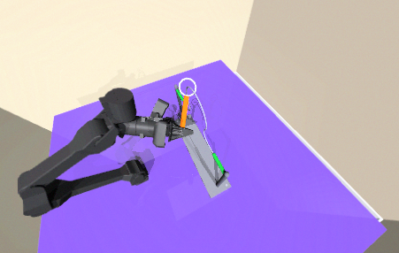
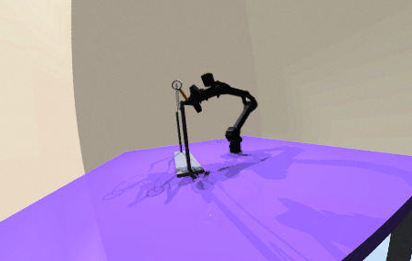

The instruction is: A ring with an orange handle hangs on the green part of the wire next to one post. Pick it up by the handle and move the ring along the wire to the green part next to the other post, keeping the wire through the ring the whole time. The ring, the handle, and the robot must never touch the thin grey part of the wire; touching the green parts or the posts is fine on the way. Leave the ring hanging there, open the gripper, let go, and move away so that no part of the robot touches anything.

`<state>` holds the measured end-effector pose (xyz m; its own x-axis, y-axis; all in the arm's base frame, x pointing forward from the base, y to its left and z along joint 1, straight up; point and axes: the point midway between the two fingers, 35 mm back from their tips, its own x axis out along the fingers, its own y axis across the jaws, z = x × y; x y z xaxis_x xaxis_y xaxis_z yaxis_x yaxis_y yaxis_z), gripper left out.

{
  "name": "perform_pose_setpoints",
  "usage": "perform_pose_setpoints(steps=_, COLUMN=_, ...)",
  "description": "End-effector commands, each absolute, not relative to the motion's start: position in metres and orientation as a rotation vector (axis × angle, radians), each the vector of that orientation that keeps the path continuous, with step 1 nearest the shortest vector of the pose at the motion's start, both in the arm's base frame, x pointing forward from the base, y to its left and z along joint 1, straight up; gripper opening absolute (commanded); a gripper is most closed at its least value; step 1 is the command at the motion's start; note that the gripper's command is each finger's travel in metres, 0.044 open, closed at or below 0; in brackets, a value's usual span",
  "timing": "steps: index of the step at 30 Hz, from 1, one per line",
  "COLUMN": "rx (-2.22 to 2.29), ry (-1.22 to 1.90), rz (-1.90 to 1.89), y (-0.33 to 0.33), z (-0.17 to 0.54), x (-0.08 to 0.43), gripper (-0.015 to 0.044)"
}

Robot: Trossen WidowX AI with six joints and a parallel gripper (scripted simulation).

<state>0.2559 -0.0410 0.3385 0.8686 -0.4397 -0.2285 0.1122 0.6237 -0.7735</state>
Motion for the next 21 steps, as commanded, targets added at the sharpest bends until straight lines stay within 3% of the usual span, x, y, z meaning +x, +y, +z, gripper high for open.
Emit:
perform_pose_setpoints(steps=1, rx=-0.892, ry=0.411, rz=-0.345, y=-0.043, z=0.342, x=0.255, gripper=-0.015)
perform_pose_setpoints(steps=21, rx=-1.178, ry=0.365, rz=-0.417, y=-0.05, z=0.353, x=0.255, gripper=-0.015)
